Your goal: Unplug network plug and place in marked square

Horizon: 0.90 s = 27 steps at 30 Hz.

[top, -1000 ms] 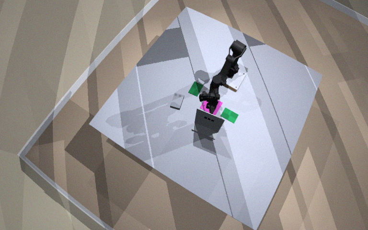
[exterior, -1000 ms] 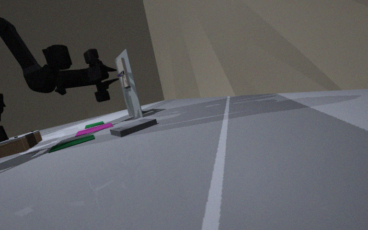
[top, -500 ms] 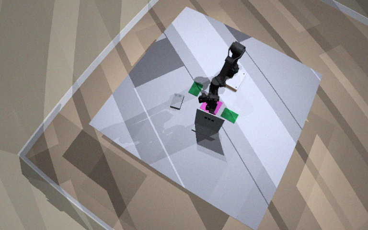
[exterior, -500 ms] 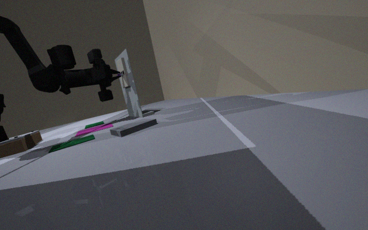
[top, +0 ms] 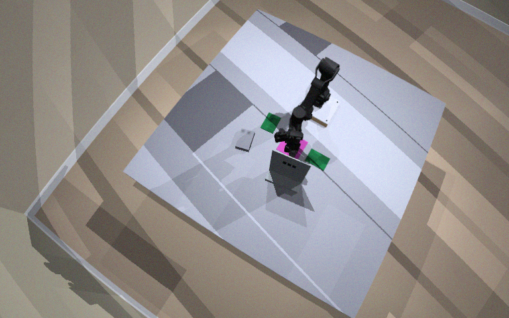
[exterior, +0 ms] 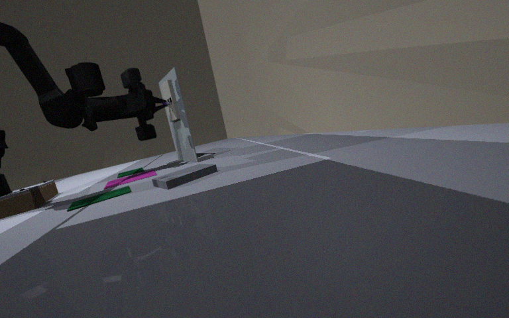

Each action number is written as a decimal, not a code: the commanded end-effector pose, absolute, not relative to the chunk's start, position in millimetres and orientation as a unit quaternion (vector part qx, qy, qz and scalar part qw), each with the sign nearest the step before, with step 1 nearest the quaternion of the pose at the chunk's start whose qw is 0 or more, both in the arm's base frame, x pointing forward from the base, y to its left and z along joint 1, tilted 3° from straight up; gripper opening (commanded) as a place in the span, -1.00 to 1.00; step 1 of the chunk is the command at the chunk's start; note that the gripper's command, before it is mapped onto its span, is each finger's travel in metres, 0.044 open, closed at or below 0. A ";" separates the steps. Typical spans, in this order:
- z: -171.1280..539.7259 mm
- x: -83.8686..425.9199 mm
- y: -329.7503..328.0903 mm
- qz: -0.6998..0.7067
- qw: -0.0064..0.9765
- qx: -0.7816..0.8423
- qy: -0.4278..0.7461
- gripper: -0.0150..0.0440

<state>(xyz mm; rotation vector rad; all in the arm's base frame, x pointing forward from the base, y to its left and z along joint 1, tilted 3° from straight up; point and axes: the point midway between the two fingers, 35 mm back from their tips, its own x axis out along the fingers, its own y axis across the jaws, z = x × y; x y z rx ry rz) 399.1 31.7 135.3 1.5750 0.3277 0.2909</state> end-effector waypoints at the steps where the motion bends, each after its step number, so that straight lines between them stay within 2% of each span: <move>1: 135.4 396.0 31.1 0.129 0.683 0.704 0.146 -0.49; 27: 135.4 380.2 28.8 0.128 0.683 0.704 0.146 -0.49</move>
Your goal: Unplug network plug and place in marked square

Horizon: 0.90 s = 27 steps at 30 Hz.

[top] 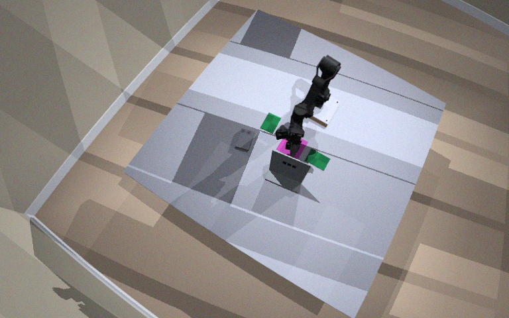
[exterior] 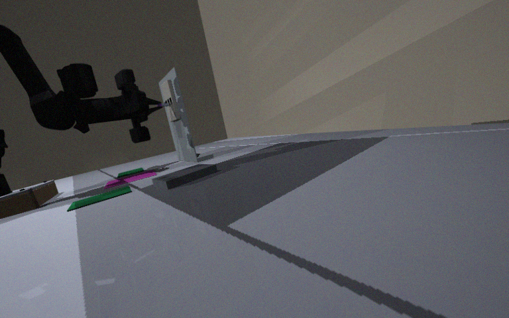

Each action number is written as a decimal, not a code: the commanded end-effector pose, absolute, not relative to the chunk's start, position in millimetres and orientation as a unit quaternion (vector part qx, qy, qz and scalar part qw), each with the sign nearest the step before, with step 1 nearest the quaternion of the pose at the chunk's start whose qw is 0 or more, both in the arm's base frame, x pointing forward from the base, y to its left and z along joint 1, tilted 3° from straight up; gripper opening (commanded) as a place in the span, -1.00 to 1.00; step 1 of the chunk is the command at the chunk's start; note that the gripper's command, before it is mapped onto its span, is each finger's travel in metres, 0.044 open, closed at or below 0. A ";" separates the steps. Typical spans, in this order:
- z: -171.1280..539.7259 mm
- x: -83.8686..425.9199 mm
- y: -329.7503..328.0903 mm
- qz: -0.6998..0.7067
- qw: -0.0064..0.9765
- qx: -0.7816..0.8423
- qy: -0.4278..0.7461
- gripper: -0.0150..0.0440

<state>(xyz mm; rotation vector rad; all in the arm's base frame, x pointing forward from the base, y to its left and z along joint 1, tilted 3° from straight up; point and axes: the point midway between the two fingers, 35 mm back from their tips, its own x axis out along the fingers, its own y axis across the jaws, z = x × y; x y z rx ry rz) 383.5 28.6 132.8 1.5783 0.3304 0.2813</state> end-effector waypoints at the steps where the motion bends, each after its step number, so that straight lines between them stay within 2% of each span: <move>1: 135.4 379.6 28.6 0.128 0.683 0.704 0.146 -0.49; 27: 135.5 363.5 23.9 0.128 0.683 0.704 0.147 -0.49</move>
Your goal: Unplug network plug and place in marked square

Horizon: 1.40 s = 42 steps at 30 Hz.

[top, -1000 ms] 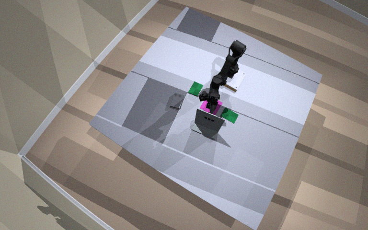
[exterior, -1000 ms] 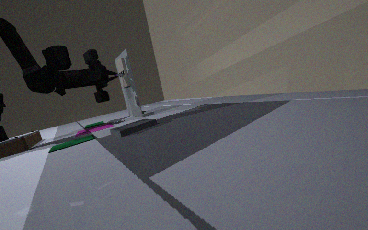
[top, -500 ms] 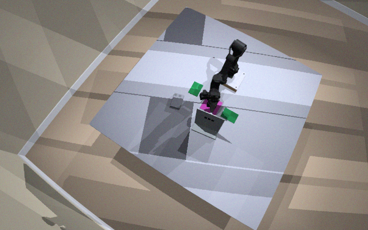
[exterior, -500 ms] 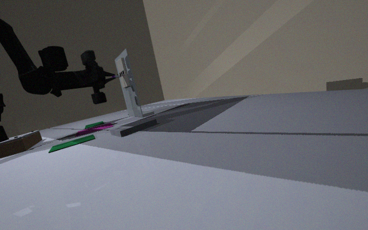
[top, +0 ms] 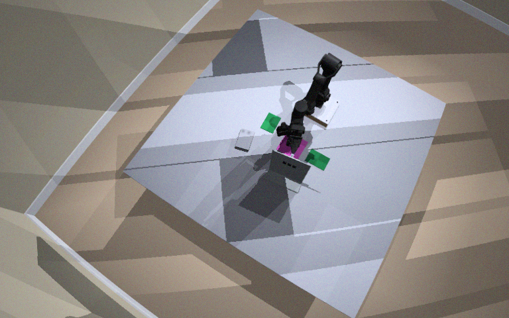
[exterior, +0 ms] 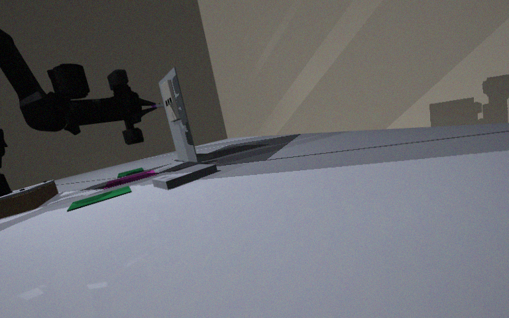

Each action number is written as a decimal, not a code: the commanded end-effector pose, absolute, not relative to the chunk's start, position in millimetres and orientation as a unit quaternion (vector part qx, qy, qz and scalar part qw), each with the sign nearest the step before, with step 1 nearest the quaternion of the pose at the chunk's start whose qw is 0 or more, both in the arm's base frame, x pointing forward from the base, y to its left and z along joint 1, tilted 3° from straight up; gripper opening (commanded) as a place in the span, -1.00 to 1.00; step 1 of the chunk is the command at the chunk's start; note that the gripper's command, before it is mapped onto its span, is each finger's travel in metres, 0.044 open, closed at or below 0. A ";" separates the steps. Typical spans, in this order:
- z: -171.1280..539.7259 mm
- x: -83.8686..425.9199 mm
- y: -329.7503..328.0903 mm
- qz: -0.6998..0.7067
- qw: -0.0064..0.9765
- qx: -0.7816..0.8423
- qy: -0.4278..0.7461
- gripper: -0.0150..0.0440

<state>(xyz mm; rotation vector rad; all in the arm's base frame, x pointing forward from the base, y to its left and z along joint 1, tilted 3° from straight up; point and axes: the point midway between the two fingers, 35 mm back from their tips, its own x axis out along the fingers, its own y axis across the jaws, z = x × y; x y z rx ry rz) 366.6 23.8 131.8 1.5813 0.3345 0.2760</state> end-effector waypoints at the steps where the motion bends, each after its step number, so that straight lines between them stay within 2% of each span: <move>1: 135.5 362.8 23.7 0.128 0.683 0.704 0.147 -0.49; 42: 135.6 336.7 15.9 0.127 0.683 0.704 0.147 -0.49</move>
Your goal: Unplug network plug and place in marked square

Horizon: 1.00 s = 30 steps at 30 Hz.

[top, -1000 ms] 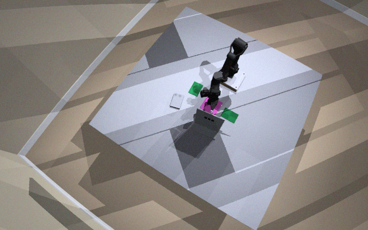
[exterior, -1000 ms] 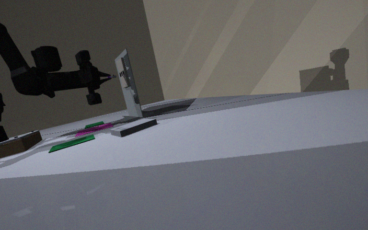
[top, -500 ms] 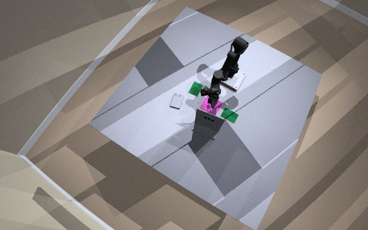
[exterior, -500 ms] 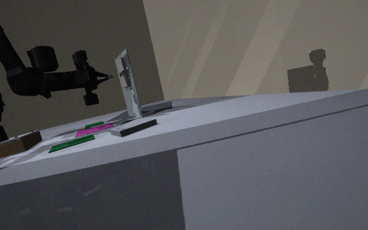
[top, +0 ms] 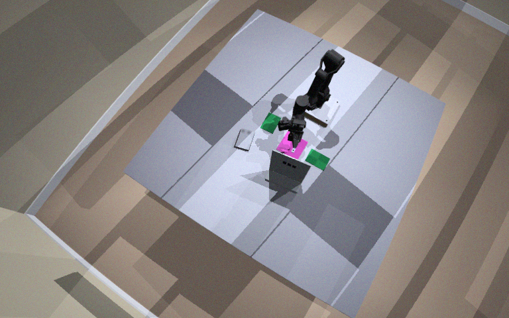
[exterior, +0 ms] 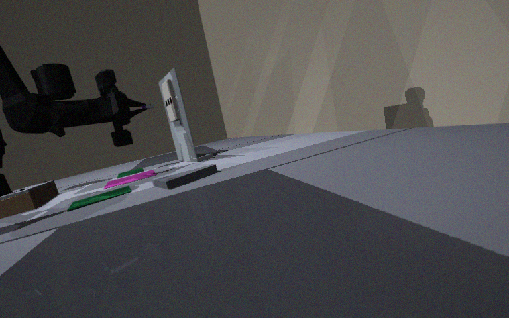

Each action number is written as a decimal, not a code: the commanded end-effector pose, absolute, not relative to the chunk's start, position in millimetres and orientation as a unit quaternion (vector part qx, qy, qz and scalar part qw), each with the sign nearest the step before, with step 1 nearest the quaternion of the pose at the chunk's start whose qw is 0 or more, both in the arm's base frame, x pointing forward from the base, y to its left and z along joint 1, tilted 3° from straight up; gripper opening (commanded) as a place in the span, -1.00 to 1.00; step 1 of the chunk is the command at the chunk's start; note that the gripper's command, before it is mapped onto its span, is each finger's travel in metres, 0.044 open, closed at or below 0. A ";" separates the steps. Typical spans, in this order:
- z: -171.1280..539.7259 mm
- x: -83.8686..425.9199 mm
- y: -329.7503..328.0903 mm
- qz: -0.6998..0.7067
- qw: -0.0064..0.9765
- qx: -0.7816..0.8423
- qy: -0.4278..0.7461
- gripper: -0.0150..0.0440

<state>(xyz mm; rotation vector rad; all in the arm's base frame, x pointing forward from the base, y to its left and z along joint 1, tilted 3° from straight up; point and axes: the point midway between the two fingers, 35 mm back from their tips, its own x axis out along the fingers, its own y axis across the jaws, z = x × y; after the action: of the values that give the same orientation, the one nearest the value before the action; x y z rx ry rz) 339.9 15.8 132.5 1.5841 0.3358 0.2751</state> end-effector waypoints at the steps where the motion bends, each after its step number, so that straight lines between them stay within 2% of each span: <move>1: 135.6 336.1 15.7 0.127 0.683 0.704 0.147 -0.49; 30: 173.0 328.8 16.4 0.125 0.682 0.705 0.148 -0.49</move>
<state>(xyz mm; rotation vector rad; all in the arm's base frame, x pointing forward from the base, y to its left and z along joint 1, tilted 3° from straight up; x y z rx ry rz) 329.7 15.9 162.3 1.5904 0.3457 0.2629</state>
